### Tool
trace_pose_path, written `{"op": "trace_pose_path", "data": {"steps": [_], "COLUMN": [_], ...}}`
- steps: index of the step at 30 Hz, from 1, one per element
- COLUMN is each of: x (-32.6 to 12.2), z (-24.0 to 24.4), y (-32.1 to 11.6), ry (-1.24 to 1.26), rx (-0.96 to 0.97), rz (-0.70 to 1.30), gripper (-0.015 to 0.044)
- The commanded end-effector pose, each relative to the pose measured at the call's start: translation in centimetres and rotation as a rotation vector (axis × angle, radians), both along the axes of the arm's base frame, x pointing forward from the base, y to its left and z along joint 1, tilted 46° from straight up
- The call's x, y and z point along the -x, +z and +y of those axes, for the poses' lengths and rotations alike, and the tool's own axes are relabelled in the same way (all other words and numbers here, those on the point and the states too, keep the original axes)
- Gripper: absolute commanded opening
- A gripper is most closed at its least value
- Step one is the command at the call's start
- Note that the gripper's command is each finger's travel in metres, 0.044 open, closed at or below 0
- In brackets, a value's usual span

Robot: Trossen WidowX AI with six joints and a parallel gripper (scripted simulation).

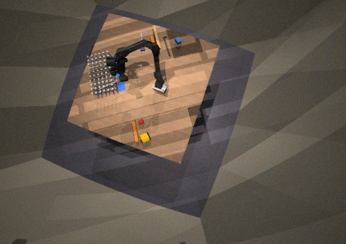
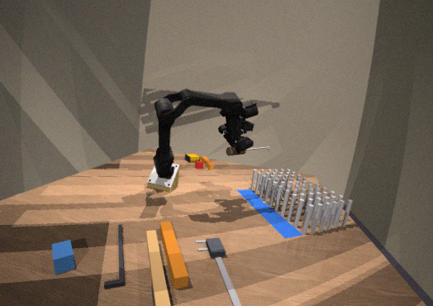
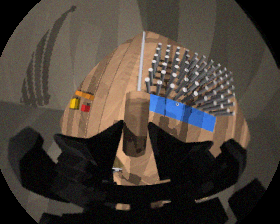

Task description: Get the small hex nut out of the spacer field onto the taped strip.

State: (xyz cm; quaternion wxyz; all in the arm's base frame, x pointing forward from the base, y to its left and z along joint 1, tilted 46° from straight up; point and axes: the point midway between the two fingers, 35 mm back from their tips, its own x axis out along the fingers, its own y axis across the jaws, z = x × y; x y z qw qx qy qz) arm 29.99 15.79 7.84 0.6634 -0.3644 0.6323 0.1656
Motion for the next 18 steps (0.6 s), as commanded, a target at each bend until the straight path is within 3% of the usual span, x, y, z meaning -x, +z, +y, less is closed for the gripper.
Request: {"op": "trace_pose_path", "data": {"steps": [1,18], "x": [0.0,2.3], "z": [2.1,10.3], "y": [-1.3,-8.0], "ry": [0.019,0.105], "rx": [-0.012,-0.013], "rz": [0.018,0.113], "gripper": [0.0000,0.0000]}}
